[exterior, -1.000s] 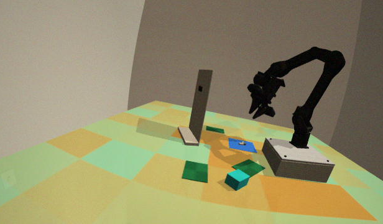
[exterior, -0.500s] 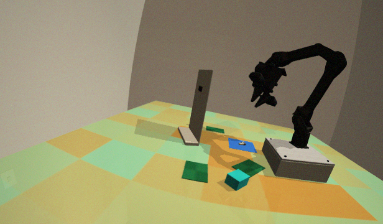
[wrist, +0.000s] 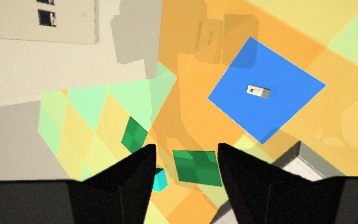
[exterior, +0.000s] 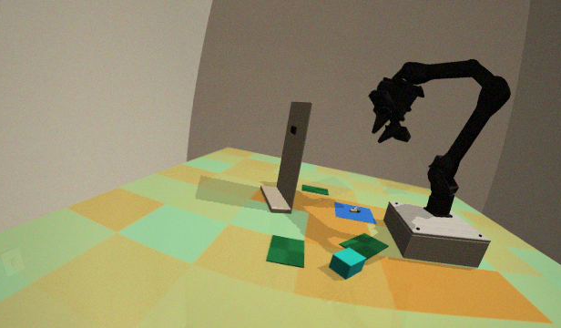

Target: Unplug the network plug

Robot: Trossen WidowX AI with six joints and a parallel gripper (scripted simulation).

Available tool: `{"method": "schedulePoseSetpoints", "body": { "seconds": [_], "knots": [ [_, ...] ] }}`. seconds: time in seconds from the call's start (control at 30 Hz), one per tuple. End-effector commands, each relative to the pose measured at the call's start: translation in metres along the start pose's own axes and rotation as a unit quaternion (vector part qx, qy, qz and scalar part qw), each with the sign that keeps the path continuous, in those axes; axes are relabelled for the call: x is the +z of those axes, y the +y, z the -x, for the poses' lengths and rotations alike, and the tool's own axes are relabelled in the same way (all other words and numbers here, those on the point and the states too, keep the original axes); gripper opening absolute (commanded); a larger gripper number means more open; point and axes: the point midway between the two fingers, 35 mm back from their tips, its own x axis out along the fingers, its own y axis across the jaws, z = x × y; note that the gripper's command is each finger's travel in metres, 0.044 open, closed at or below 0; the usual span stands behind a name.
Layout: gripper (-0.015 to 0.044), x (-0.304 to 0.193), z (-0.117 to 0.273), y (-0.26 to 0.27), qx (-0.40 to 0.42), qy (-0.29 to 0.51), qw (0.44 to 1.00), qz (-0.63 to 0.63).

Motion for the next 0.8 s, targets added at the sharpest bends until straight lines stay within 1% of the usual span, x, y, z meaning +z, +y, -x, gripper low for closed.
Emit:
{"method": "schedulePoseSetpoints", "body": {
  "seconds": [0.0,0.27,0.77],
  "knots": [
    [0.0235,-0.0009,0.0022,0.0018,0.002,0.001,1.0,0.002],
    [0.044,-0.0009,0.0022,0.0018,0.002,0.001,1.0,0.002],
    [0.044,-0.0009,0.0022,0.0018,0.002,0.001,1.0,0.002]
  ]
}}
